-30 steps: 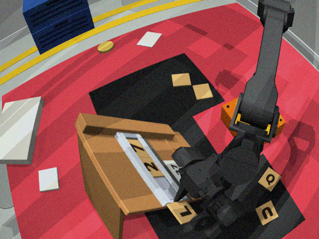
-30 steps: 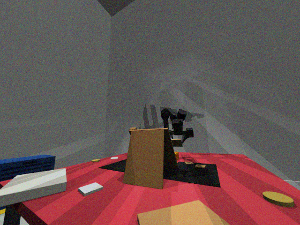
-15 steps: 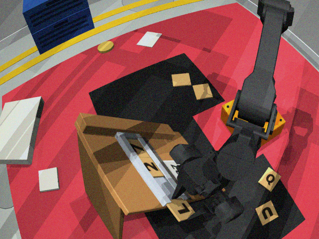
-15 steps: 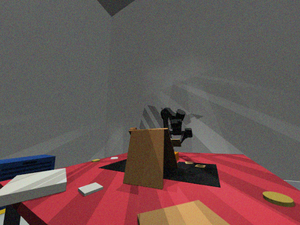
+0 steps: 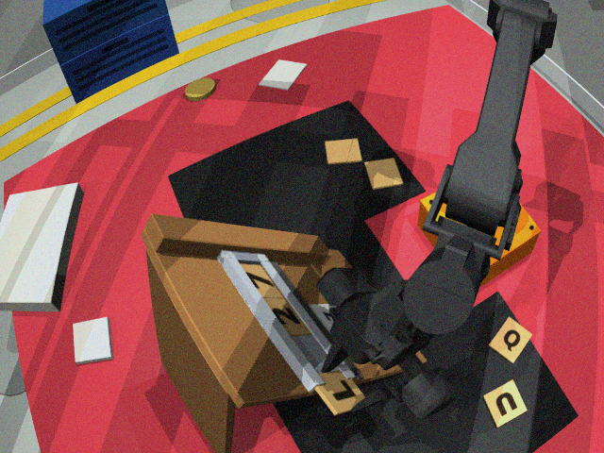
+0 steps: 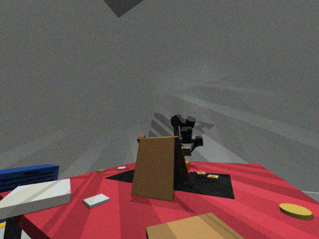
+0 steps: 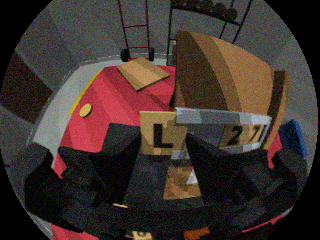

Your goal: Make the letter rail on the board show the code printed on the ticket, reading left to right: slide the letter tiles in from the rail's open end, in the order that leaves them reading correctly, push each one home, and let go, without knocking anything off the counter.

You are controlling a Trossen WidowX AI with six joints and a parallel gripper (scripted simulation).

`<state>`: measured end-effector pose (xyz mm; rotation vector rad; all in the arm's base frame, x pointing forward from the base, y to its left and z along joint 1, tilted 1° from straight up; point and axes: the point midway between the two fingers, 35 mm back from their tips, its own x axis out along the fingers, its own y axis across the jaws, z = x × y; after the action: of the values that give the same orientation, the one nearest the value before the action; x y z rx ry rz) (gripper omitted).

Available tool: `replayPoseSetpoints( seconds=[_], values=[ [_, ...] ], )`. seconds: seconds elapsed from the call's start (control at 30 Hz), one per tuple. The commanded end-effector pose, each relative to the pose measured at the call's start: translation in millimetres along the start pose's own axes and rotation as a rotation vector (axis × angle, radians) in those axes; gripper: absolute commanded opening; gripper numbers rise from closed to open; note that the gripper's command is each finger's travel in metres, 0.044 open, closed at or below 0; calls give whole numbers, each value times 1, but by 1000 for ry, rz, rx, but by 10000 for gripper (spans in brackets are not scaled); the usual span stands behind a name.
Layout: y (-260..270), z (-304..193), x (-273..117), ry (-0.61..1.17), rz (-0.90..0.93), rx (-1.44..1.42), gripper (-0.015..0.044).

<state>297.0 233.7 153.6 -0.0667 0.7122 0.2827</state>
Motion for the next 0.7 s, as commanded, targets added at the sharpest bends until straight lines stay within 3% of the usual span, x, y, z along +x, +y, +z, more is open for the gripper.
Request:
replayPoseSetpoints(
  seconds=[0.0, 0.67],
  values=[
    [-2, -1, 1, 3, 2, -7, 0],
    [-12, -1, 1, 3, 1, -8, 0]
  ],
)
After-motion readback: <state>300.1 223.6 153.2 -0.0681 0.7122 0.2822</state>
